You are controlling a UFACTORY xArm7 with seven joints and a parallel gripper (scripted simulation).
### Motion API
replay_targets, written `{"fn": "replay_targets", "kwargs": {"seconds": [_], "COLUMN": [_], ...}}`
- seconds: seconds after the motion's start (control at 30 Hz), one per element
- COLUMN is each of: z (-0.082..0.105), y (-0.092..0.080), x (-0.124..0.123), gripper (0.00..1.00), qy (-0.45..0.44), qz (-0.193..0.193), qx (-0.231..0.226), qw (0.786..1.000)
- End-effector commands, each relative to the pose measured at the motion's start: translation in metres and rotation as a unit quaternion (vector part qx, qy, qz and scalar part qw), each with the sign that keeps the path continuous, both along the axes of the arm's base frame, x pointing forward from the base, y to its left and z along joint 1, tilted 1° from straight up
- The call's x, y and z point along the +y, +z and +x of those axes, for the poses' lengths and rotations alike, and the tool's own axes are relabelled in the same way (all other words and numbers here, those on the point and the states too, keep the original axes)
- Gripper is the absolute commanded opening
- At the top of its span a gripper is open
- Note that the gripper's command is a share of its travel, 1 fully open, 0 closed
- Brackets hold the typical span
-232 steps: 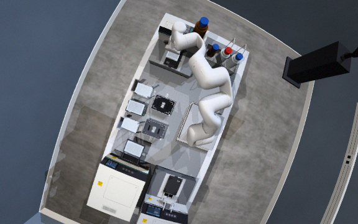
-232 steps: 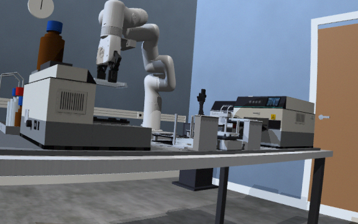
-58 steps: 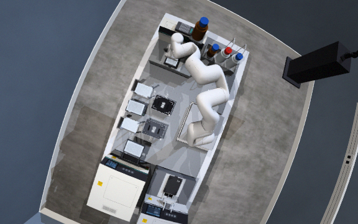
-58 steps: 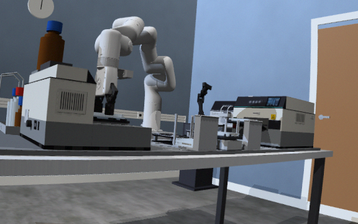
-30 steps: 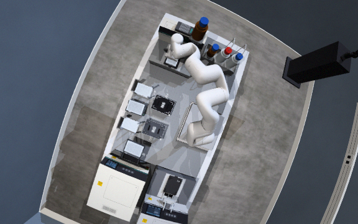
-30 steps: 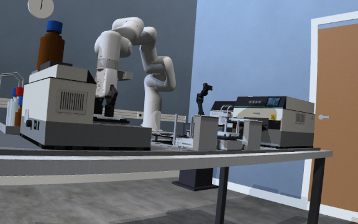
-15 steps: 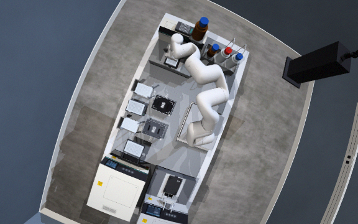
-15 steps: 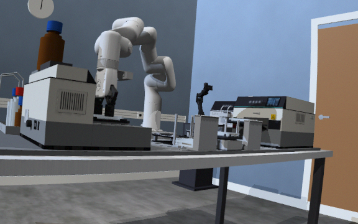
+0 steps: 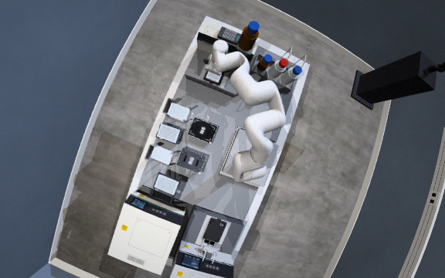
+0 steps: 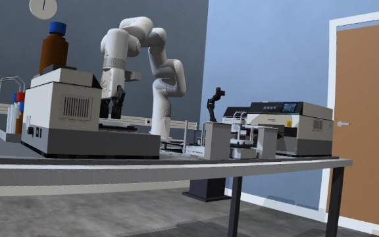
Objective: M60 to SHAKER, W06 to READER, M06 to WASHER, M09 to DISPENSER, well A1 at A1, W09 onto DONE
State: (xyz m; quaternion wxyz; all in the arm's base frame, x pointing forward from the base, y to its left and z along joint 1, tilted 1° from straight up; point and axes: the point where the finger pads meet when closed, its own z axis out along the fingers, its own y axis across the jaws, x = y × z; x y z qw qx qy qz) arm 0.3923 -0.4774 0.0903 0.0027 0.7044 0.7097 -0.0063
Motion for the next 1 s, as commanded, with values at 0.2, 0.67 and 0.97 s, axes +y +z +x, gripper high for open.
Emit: {"fn": "replay_targets", "kwargs": {"seconds": [0.2,0.67,0.97], "z": [0.001,0.001,0.001], "y": [0.014,0.030,0.042], "x": [-0.001,-0.001,0.000], "gripper": [1.00,1.00,1.00], "qy": [0.000,0.000,0.000], "qz": [-0.002,-0.002,-0.002], "qx": [-0.002,-0.002,-0.002], "qw": [1.000,1.000,1.000]}}
